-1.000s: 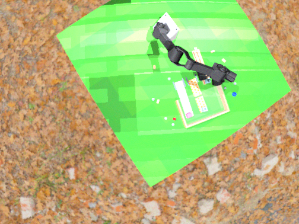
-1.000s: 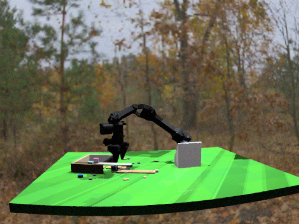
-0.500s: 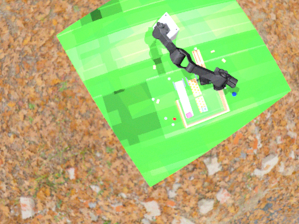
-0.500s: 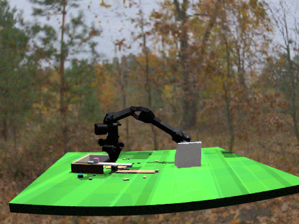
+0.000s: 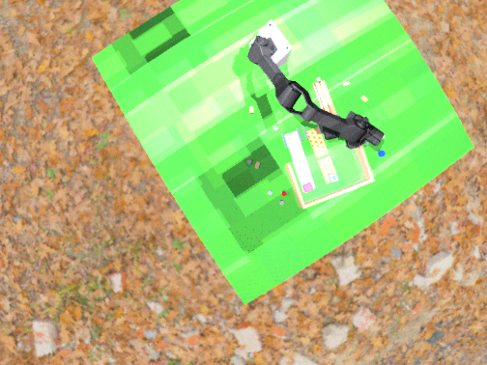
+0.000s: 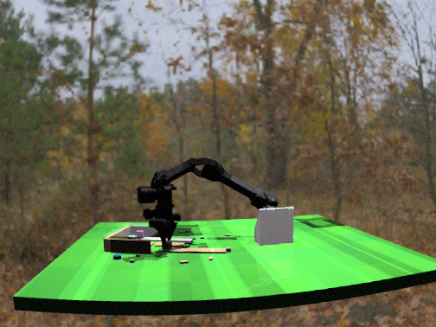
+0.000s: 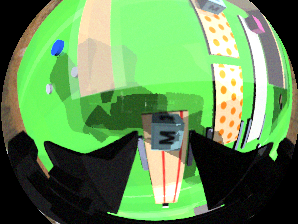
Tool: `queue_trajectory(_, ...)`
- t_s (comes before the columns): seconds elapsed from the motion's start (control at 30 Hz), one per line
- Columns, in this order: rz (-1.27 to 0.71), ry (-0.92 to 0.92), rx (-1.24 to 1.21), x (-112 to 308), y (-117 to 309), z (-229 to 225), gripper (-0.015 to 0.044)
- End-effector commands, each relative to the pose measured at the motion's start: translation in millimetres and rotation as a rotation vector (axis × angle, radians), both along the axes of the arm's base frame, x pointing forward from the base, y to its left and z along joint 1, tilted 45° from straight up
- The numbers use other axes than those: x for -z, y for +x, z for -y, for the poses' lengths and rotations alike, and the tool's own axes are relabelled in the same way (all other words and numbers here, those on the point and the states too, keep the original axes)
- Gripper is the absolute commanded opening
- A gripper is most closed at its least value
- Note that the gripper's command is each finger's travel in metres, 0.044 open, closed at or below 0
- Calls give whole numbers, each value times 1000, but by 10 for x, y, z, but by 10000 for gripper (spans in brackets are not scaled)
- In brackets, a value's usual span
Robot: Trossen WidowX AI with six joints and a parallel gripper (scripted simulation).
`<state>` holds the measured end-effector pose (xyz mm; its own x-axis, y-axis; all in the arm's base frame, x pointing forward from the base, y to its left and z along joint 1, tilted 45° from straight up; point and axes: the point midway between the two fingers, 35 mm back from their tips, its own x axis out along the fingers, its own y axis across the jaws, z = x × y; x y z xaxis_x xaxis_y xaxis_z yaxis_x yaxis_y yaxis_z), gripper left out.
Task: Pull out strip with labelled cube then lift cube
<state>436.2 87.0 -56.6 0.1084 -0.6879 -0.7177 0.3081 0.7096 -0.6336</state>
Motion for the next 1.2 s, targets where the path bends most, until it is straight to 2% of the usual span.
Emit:
queue_trajectory(0.0, -5, -5, -2, 49, -4, 55, 250)
queue_trajectory(0.43, -5, -7, -2, 166, 7, 178, 250)
queue_trajectory(0.57, -1, -2, 2, 148, 16, 159, 145)
queue_trajectory(0.77, -1, -2, 2, 148, 16, 159, 105)
queue_trajectory(0.9, -1, -2, 2, 135, -5, 151, 0)
queue_trajectory(1.17, -5, -3, 0, -21, -269, 64, 0)
